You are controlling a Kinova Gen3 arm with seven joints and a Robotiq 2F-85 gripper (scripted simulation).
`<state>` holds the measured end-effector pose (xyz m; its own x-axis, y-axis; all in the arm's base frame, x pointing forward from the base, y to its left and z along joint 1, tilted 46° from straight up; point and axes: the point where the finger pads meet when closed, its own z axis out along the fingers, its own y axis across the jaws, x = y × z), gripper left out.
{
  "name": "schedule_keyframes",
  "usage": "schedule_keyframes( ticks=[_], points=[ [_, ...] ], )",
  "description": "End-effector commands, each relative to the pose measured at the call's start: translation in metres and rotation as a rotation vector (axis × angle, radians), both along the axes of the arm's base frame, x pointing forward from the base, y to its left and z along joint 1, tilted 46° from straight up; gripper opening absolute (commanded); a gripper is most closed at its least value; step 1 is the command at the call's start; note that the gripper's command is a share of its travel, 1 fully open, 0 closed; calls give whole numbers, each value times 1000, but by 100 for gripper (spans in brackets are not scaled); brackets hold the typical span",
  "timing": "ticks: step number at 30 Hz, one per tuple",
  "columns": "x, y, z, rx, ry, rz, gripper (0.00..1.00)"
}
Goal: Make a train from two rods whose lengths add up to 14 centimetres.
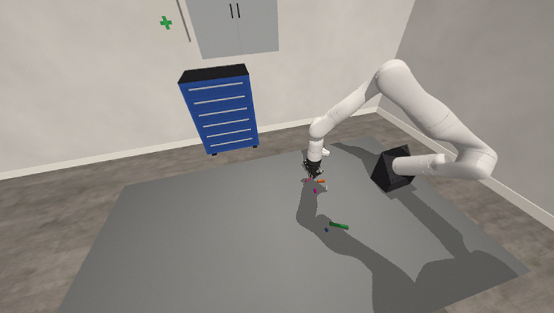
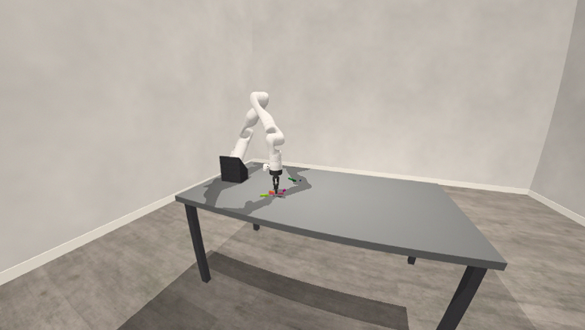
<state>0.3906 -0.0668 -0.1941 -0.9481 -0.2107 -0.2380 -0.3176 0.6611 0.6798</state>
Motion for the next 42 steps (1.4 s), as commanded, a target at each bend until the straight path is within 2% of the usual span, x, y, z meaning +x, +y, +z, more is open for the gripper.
schedule_keyframes(
  ticks=[1, 42],
  points=[
    [-1, -2, -1, -2, -3, 7, 5],
    [0, 5, -9, -6, -5, 4, 5]
  ],
)
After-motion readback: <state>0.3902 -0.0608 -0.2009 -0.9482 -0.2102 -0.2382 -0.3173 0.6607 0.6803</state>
